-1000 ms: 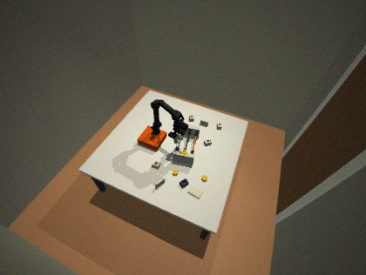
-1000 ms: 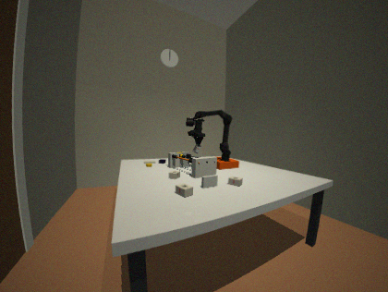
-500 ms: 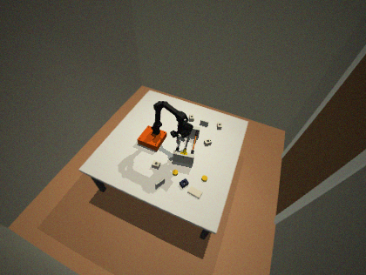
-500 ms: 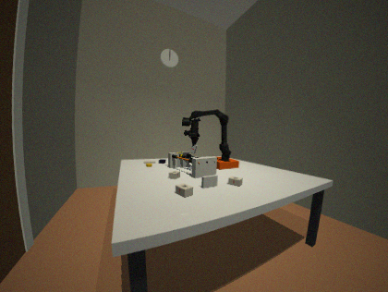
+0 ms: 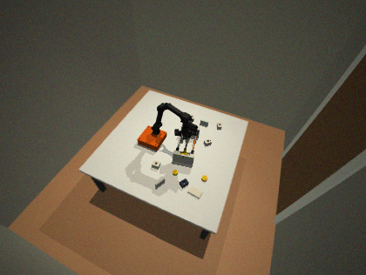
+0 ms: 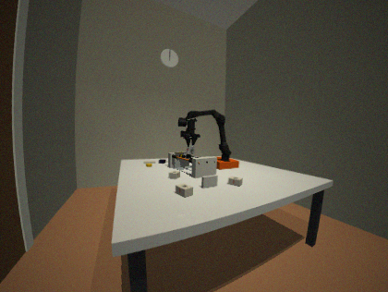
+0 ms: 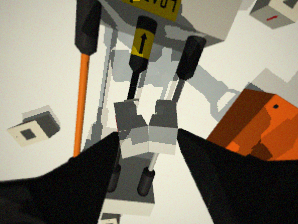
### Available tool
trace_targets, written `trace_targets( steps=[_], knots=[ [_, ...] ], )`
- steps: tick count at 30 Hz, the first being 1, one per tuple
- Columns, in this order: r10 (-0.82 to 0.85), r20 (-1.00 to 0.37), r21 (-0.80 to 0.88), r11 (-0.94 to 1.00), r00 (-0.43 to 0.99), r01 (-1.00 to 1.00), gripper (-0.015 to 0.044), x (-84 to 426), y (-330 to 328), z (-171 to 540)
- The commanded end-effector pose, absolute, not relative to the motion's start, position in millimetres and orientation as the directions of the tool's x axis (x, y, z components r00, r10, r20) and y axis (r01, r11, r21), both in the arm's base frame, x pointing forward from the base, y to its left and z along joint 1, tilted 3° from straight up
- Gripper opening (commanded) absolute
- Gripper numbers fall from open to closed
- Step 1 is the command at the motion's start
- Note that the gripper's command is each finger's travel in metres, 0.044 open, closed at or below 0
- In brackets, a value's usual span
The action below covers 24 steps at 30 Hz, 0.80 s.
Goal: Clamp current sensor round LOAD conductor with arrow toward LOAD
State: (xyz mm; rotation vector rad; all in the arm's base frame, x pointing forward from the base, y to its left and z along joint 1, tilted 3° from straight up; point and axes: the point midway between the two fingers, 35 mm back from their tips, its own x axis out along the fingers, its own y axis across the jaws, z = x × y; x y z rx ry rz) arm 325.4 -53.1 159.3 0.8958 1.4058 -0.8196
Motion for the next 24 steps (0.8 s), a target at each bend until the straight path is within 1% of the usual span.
trace_targets(
  steps=[1,6,24],
  knots=[
    [0.045,-0.999,0.029,0.316,0.016,0.948,0.0,338.3,-49.4,156.1],
    [0.045,-0.999,0.025,0.188,0.017,0.982,0.0,348.6,-45.6,153.6],
    [0.046,-0.999,0.025,0.183,0.017,0.983,0.0,350.7,-44.7,133.3]
  ],
)
